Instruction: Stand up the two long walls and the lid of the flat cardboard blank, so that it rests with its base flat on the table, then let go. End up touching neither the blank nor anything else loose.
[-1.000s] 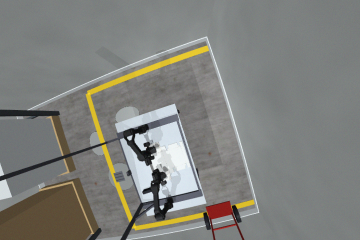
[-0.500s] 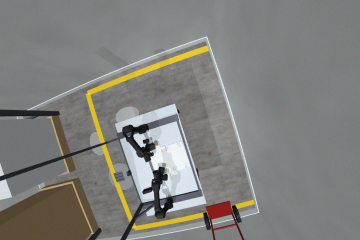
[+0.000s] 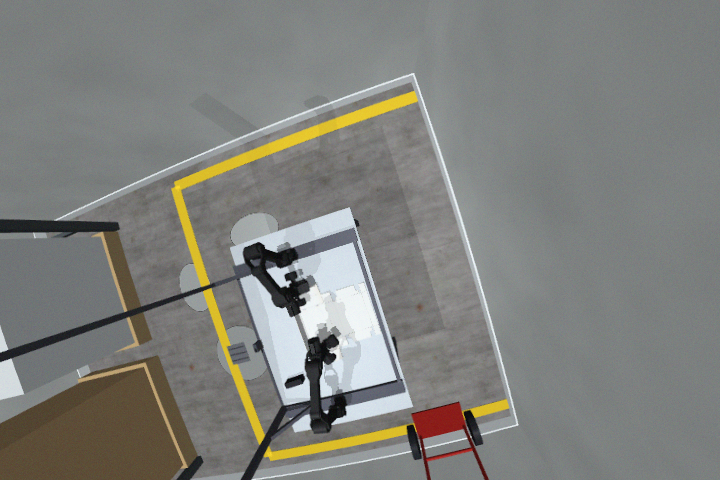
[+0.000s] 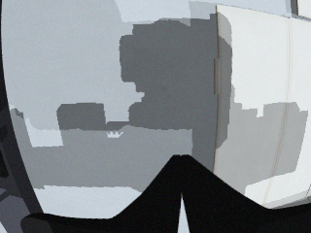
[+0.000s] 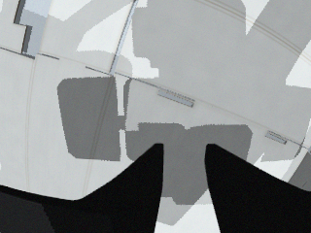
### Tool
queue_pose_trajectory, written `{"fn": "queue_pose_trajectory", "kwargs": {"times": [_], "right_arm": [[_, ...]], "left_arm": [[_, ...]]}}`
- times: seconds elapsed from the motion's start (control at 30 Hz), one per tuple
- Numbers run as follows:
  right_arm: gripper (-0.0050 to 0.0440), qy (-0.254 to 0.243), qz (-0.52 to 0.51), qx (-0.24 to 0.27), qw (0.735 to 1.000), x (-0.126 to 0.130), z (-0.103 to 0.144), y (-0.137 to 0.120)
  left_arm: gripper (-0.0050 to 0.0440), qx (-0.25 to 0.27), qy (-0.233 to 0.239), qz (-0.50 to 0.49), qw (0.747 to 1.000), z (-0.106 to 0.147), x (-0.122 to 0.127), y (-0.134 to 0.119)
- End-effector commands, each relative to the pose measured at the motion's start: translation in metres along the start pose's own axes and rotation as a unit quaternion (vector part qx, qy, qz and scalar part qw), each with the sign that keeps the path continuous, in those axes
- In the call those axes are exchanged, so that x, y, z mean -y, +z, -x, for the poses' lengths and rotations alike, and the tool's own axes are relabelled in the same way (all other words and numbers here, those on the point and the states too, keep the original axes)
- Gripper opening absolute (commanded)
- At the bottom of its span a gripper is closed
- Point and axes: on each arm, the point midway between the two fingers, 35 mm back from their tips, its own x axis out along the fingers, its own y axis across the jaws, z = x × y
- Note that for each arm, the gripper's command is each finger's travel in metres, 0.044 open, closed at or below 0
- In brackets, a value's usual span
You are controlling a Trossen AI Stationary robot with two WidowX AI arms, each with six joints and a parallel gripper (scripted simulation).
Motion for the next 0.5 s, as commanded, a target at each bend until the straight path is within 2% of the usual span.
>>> {"fn": "queue_pose_trajectory", "kwargs": {"times": [0.0,0.13,0.37,0.47], "right_arm": [[0.0103,0.004,-0.112,-0.01,0.994,-0.007,0.007,-0.006],[0.0103,0.003,-0.176,-0.01,0.984,-0.009,0.007,-0.007],[0.0103,0.003,-0.176,-0.01,0.984,-0.009,0.007,-0.007],[0.0103,0.003,-0.176,-0.01,0.984,-0.009,-0.007,-0.007]], "left_arm": [[0.0,-0.002,-0.008,-0.001,1.0,-0.002,-0.007,-0.001],[0.0,-0.002,-0.007,-0.001,1.0,-0.005,-0.012,-0.001],[0.0,-0.002,-0.007,-0.001,1.0,-0.005,-0.012,-0.001],[0.0,-0.002,-0.007,-0.001,1.0,-0.005,-0.012,-0.001]]}}
